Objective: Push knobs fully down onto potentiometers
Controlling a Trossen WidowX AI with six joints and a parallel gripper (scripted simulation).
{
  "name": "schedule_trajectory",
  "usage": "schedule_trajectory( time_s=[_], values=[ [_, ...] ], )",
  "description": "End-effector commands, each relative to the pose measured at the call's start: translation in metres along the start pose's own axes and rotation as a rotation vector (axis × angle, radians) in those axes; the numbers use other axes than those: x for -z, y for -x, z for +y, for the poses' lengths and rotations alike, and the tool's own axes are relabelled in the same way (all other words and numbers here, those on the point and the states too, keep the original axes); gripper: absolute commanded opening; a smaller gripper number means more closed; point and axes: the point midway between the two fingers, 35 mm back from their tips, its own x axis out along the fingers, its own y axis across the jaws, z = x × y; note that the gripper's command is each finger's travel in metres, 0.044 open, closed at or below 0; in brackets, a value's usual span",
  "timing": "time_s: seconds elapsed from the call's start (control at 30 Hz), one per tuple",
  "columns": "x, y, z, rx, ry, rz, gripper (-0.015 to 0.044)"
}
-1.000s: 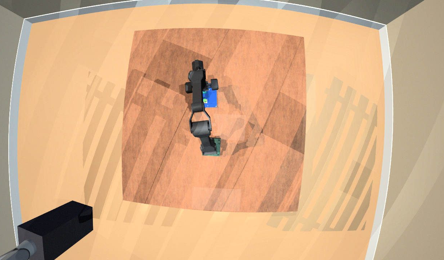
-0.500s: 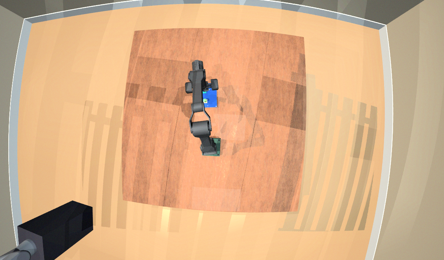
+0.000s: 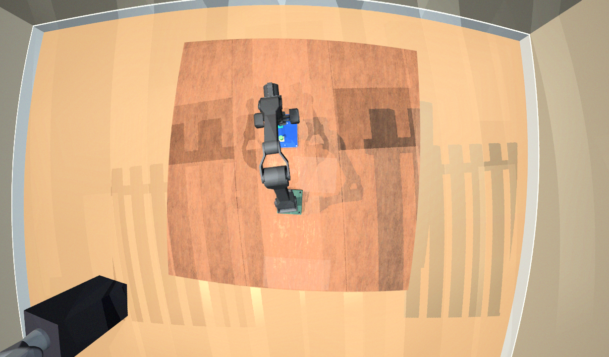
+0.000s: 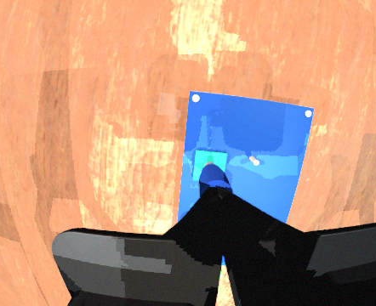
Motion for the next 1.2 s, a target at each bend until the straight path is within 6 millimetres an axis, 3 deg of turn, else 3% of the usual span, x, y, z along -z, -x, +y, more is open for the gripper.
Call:
schedule_trajectory(
  time_s=[0.0,1.17],
  values=[
    [-0.0013,-0.0123,-0.001,0.004,0.003,0.012,0.0],
    [-0.0012,-0.0187,-0.001,0.004,0.003,0.012,0.0]
  ],
)
